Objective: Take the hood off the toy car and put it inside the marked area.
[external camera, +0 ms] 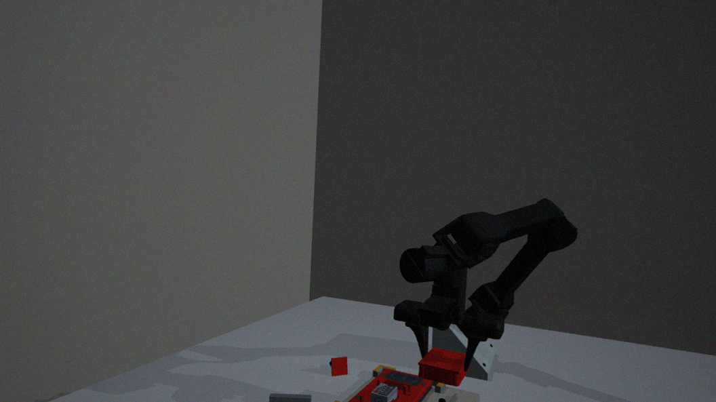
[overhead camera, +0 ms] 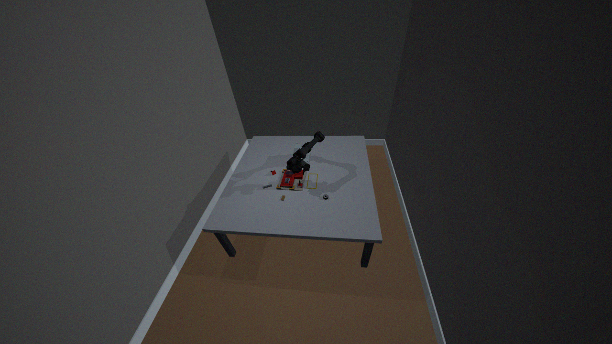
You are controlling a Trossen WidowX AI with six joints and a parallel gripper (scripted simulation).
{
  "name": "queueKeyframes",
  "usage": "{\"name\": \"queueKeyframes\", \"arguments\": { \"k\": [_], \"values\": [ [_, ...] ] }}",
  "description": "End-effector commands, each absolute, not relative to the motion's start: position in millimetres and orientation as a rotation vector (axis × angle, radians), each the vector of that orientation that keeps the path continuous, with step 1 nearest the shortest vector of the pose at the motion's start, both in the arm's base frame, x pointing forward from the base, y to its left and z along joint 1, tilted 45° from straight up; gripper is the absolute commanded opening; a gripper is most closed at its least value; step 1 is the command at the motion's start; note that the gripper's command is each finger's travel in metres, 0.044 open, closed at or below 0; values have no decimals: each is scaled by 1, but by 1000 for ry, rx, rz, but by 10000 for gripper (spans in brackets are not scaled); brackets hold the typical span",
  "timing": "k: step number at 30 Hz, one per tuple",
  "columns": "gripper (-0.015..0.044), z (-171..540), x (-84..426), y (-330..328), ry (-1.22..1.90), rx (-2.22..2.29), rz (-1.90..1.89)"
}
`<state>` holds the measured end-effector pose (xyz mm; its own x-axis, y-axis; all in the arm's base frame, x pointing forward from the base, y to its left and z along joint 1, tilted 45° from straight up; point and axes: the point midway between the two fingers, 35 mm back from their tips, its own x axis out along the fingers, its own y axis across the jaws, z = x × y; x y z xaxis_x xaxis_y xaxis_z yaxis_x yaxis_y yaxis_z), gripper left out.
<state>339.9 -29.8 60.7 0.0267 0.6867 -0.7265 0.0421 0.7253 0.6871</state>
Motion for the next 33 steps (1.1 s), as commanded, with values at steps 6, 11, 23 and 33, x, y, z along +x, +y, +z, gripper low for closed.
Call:
{"name": "queueKeyframes", "arguments": {
  "k": [6, 11, 23, 33],
  "values": [
    [0, 91, 330, 0, 1479, 640, 554],
    [0, 105, 323, 14, 1478, 642, 557],
    [0, 133, 305, 45, 1477, 647, 569],
    [0, 132, 304, 48, 1477, 647, 569]
  ]
}}
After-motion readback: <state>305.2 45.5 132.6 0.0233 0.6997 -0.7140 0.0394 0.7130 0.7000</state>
